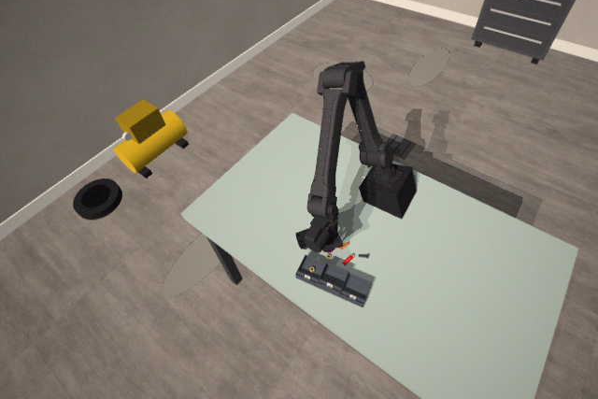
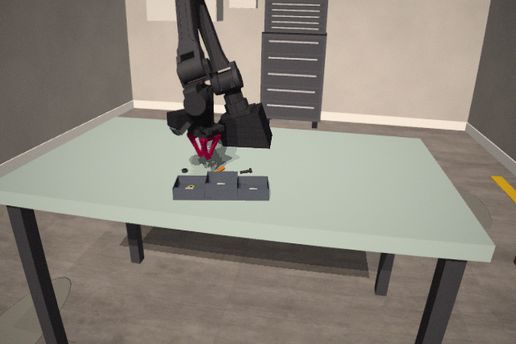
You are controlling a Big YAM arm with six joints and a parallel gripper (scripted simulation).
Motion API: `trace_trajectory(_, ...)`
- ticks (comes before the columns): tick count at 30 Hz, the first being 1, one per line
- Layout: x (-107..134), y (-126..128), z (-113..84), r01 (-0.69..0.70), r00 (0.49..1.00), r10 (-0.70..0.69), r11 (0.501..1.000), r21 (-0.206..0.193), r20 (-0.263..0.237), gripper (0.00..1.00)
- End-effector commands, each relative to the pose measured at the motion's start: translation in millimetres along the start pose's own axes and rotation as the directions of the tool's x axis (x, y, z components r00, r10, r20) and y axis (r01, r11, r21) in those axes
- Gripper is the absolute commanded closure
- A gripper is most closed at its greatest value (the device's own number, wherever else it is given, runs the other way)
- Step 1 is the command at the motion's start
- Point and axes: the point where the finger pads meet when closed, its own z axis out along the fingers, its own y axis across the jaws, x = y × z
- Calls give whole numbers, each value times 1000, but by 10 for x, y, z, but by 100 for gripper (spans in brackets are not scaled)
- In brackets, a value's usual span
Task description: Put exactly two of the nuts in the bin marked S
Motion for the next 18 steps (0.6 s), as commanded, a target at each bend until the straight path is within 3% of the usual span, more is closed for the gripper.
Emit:
trace_trajectory(1,-164,186,-187,4,999,-2,999,-44,53,70)
trace_trajectory(18,-111,193,-130,-2,999,4,999,-37,43,70)
